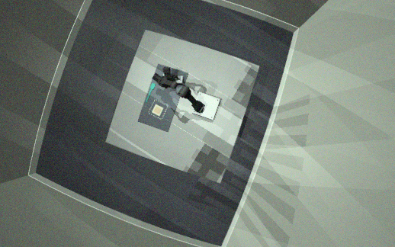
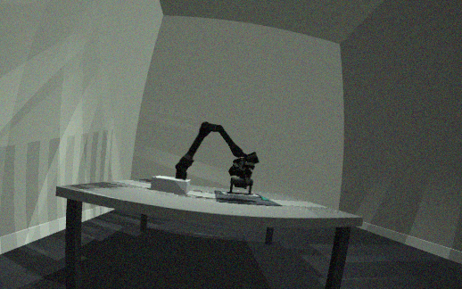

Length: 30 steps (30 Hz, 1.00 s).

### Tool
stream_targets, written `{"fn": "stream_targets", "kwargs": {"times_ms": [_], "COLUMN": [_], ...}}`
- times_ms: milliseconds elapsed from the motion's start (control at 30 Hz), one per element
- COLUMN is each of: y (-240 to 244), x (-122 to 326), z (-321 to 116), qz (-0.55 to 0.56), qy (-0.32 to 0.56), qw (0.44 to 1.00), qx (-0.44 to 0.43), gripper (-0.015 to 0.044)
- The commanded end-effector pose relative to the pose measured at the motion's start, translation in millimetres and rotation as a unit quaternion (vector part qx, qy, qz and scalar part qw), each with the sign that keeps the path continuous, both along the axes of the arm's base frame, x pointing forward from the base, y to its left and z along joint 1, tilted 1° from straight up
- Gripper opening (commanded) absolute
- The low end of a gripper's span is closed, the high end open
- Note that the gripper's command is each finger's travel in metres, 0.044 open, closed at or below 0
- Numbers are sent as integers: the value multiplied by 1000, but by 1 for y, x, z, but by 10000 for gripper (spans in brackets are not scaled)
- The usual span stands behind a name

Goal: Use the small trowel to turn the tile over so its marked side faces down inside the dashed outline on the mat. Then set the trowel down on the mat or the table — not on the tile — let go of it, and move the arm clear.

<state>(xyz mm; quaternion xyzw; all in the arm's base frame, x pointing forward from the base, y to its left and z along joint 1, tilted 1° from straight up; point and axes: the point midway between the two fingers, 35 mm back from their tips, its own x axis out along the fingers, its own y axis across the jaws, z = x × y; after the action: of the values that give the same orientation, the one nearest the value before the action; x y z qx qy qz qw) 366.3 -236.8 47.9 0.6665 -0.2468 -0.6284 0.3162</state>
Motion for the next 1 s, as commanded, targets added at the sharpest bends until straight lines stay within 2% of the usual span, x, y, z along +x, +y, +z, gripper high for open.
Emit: {"fn": "stream_targets", "kwargs": {"times_ms": [0,433,967], "y": [-19,-24,-26], "x": [-2,-4,-1], "z": [5,3,-22], "qz": [-69,-89,-91], "qy": [-11,-14,-14], "qw": [997,995,995], "qx": [-32,-42,-39], "gripper": [0,0,0]}}
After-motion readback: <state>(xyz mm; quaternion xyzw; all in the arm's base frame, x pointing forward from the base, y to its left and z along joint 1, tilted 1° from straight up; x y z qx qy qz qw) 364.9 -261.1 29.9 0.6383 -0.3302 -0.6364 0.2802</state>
